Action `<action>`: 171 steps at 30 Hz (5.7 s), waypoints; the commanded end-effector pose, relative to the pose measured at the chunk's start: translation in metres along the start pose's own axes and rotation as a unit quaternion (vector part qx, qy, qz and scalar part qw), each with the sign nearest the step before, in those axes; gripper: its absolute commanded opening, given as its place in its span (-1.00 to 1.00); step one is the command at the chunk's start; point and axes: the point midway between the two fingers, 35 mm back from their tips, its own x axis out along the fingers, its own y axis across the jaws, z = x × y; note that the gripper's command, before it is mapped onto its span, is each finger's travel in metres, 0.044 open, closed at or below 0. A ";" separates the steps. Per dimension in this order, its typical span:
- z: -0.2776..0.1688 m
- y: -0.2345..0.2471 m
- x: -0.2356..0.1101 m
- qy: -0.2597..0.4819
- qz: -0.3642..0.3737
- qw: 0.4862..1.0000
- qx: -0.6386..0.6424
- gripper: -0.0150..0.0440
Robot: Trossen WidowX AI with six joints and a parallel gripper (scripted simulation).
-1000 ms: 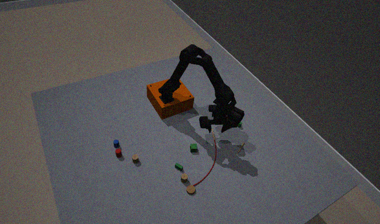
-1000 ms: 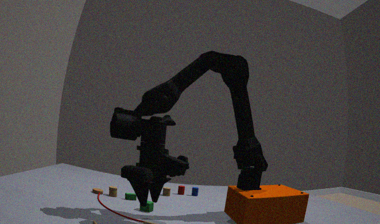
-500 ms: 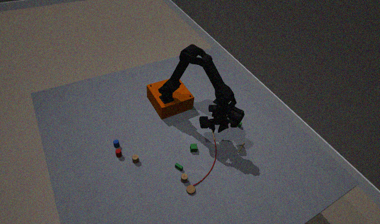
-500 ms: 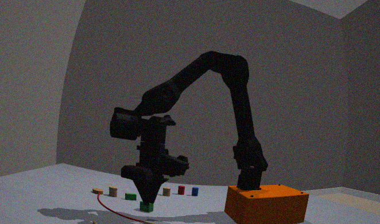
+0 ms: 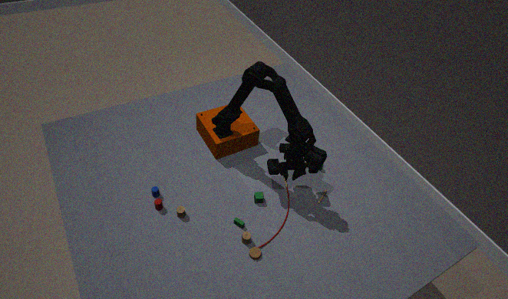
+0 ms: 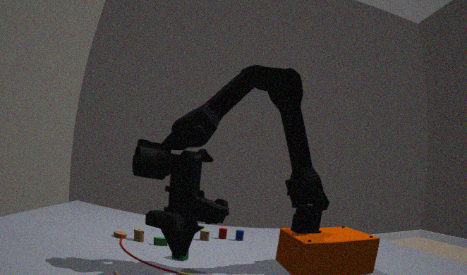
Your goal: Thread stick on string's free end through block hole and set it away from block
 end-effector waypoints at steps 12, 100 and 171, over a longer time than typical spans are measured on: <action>0.002 0.003 0.027 -0.001 0.004 1.000 -0.002 -0.07; 0.004 0.005 -0.013 -0.006 0.007 1.000 0.000 -0.49; -0.050 0.027 -0.082 -0.131 0.011 0.991 0.001 -0.49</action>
